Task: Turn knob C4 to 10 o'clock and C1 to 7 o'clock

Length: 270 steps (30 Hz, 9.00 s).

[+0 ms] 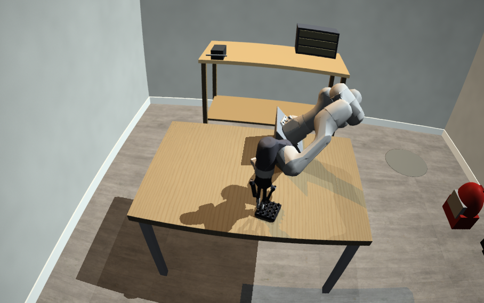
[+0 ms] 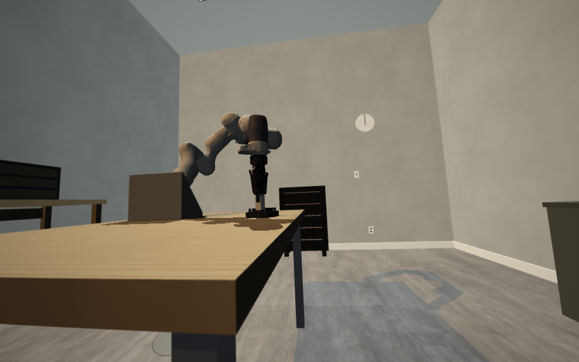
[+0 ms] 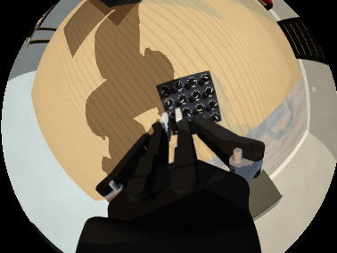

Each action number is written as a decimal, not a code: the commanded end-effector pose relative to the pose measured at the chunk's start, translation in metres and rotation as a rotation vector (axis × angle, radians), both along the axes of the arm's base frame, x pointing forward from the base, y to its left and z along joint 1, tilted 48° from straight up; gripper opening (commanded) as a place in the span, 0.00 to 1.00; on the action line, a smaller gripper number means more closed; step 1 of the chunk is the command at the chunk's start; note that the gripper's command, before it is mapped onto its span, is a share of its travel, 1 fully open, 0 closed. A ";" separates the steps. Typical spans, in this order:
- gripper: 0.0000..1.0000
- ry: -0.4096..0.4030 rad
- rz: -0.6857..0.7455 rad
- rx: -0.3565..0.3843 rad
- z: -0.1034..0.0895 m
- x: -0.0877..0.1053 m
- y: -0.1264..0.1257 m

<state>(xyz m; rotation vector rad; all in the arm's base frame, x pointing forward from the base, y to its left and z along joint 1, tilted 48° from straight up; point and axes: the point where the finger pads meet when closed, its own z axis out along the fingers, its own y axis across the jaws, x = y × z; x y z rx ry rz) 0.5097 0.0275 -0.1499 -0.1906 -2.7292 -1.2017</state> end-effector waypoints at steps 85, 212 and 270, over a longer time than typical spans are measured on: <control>0.12 0.573 -0.494 -0.074 0.025 -0.003 -0.033; 0.12 1.223 -1.101 -0.149 0.024 0.003 -0.026; 0.12 1.223 -1.101 -0.149 0.009 0.001 -0.009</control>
